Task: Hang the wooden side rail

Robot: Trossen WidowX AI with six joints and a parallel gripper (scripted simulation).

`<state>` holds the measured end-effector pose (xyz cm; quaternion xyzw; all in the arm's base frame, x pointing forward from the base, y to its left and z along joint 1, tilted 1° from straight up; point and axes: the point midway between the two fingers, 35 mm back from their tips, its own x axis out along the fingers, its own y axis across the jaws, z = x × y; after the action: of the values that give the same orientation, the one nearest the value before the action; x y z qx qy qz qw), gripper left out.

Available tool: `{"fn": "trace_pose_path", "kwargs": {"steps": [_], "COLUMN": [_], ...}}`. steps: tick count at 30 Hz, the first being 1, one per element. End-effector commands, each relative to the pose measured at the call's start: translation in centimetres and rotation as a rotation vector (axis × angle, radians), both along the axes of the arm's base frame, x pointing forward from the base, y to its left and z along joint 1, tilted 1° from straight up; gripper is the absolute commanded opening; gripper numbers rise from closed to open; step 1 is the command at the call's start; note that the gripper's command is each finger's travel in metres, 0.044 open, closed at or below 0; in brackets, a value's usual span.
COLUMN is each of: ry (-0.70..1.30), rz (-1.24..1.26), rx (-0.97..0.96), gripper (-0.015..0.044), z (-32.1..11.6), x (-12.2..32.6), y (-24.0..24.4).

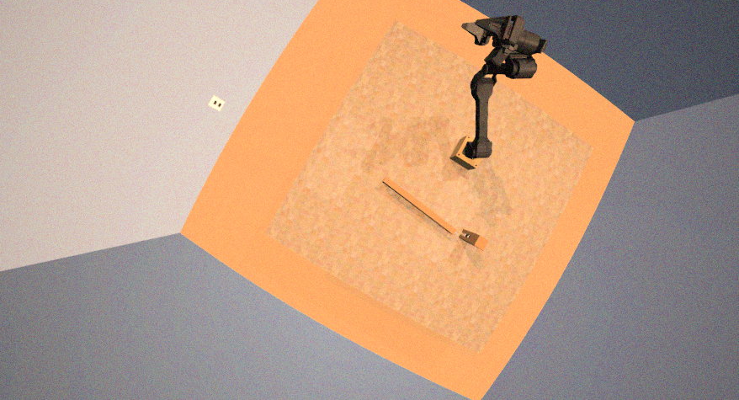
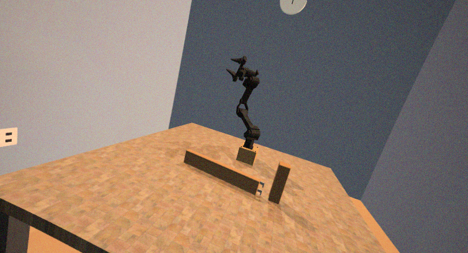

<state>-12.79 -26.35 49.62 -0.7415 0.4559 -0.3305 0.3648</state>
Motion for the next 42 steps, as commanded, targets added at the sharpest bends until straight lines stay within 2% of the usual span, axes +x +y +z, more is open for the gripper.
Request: {"fn": "trace_pose_path", "kwargs": {"steps": [1, 6, 20, 31, 42], "ry": [0.005, 0.119, 0.271, 0.342, 0.404], "rz": [-0.002, -0.056, -0.140, -0.137, -0.039], "rx": [-0.004, -0.113, -0.362, -0.635, -0.892], "gripper": [0.0426, 0.0440, 0.0440, 0.0440, 0.0440], "z": [0.1, 1.9, 6.2, 9.8, 10.6], "x": [0.1, 1.8, 6.0, 12.9, 20.9], "y": [0.1, 1.6, 5.5, 11.6, 18.6]}}
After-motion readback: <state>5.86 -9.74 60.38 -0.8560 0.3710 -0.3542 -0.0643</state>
